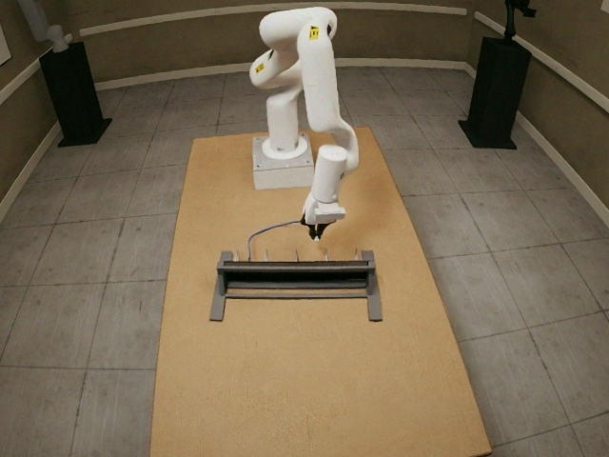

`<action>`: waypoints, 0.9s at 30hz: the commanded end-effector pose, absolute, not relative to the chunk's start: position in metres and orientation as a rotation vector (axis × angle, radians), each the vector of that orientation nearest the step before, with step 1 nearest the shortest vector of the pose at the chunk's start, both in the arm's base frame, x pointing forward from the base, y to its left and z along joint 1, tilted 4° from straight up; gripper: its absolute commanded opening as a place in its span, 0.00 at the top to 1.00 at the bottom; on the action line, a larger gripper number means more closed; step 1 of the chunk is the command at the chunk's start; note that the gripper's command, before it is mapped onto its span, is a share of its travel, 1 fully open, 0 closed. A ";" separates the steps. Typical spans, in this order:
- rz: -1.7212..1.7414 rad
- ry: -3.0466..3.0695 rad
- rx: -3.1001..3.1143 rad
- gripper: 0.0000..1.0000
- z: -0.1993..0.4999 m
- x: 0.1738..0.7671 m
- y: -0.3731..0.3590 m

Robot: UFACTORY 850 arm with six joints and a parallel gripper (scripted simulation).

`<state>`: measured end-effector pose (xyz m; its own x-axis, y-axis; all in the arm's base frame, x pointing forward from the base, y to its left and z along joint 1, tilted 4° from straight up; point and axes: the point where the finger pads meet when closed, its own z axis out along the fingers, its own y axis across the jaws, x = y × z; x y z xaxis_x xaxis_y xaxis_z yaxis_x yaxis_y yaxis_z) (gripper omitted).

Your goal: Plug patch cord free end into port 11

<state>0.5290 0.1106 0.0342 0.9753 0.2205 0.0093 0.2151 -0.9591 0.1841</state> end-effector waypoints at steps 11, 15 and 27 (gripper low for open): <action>0.054 0.044 2.935 1.00 0.042 0.547 0.083; 0.054 0.000 2.933 1.00 0.043 0.550 0.078; 0.054 -0.042 2.931 1.00 0.044 0.552 0.074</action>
